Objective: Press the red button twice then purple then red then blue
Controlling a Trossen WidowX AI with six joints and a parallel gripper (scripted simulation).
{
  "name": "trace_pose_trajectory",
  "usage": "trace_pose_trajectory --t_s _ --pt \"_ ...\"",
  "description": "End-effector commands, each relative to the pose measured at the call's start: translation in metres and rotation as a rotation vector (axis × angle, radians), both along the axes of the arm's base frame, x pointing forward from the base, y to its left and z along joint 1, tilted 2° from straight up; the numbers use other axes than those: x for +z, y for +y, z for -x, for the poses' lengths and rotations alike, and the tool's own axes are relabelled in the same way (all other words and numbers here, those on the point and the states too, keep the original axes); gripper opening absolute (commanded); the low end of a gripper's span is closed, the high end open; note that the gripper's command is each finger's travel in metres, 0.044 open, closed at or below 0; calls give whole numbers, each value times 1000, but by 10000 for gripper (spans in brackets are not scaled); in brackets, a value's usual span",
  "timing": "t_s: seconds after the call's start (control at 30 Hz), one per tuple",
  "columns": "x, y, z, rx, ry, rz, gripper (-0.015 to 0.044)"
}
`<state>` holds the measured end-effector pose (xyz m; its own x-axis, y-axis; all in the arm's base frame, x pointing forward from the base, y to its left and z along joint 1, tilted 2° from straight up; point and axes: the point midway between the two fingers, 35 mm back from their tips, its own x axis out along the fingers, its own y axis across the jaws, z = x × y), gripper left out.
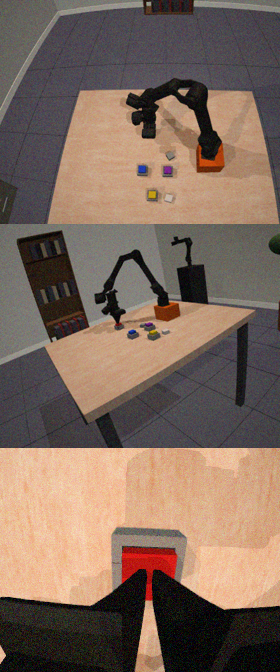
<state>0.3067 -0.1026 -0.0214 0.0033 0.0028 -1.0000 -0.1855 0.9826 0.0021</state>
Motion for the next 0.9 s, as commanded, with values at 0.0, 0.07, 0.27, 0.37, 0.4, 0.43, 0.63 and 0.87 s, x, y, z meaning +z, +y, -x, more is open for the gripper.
trace_pose_trajectory --t_s 0.0,0.07,0.27,0.37,0.4,0.43,0.63,0.87 --pt "-7 0 2 3 8 0 20" --pt "-8 0 2 3 8 0 20" --pt "-8 0 2 3 8 0 20" --pt "-8 0 2 3 8 0 20" --pt "-8 0 2 3 8 0 20" --pt "-8 0 2 3 8 0 20" --pt "-8 0 2 3 8 0 20" --pt "27 0 1 3 8 0 20"
